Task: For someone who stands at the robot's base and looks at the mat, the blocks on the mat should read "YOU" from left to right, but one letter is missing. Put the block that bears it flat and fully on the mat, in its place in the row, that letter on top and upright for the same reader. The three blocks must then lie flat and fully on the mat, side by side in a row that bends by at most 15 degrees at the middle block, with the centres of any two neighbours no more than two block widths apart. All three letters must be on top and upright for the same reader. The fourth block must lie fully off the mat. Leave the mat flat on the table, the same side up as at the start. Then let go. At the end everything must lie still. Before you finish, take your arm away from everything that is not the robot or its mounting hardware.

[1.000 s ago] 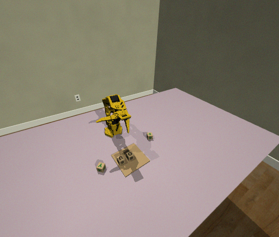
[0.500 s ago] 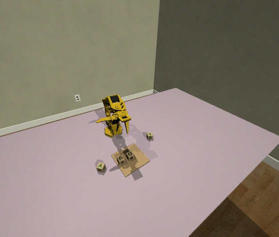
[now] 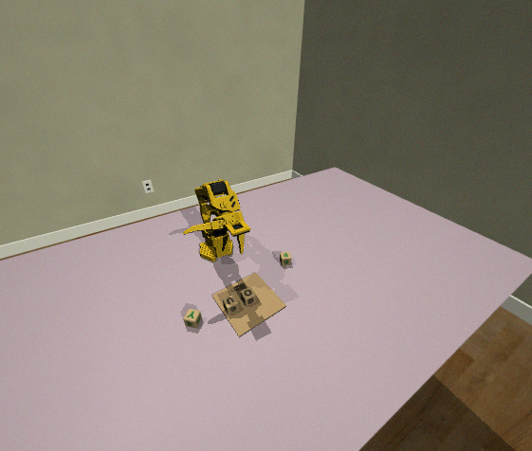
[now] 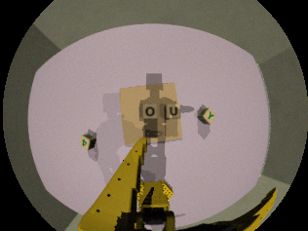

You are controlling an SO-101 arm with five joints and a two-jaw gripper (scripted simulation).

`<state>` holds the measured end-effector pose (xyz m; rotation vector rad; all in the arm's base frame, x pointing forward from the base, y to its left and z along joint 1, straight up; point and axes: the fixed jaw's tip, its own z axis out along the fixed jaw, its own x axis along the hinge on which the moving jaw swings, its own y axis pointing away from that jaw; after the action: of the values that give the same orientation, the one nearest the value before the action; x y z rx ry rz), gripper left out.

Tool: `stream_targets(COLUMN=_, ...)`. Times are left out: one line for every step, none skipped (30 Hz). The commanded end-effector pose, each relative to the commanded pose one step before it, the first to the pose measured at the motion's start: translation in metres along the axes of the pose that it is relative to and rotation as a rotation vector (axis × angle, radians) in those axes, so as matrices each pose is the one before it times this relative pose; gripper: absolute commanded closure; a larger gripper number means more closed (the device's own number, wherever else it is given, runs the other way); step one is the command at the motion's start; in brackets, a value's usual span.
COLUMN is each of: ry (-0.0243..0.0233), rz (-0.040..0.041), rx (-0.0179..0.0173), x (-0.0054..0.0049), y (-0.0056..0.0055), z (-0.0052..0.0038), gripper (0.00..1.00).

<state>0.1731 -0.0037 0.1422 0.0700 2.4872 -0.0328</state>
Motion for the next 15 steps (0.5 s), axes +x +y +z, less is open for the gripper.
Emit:
stream_targets(ry=-0.04935, rz=-0.01657, rx=-0.00466, x=-0.00778, y=0.00122, z=-0.010391, gripper=0.0)
stream_targets(ry=0.01253, rz=-0.002, rx=-0.00035, x=0.00204, y=0.00006, z=0.00005, gripper=0.0)
stream_targets(ry=0.01299, rz=-0.00207, rx=-0.00039, x=0.00211, y=0.00007, z=0.000052, gripper=0.0)
stream_targets(ry=0.01253, rz=-0.002, rx=-0.0004, x=0.00204, y=0.00007, z=0.00005, gripper=0.0)
stream_targets(ry=0.01121, rz=-0.00179, rx=-0.00037, x=0.00182, y=0.00007, z=0.000046, gripper=0.0)
stream_targets(ry=0.00917, rz=-0.00146, rx=-0.00032, x=0.00149, y=0.00006, z=0.000039, gripper=0.0)
stream_targets(ry=0.00666, rz=-0.00106, rx=-0.00024, x=0.00108, y=0.00004, z=0.00003, gripper=0.0)
stream_targets(ry=0.00403, rz=-0.00064, rx=-0.00015, x=0.00065, y=0.00003, z=0.000019, gripper=0.0)
stream_targets(ry=0.00172, rz=-0.00028, rx=-0.00006, x=0.00028, y=0.00001, z=0.000008, gripper=0.0)
stream_targets(ry=0.00028, rz=-0.00004, rx=-0.00001, x=0.00005, y=0.0, z=0.000001, gripper=0.0)
stream_targets(ry=0.0, rz=0.0, rx=0.0, x=0.0, y=0.0, z=0.0, gripper=0.0)
stream_targets(ry=0.0, rz=0.0, rx=0.0, x=0.0, y=0.0, z=0.0, gripper=0.0)
stream_targets(ry=0.00028, rz=-0.00004, rx=-0.00001, x=0.00005, y=0.0, z=0.000001, gripper=0.0)
stream_targets(ry=0.00172, rz=-0.00028, rx=-0.00006, x=0.00028, y=0.00001, z=0.000008, gripper=0.0)
stream_targets(ry=0.00403, rz=-0.00064, rx=-0.00015, x=0.00065, y=0.00003, z=0.000019, gripper=0.0)
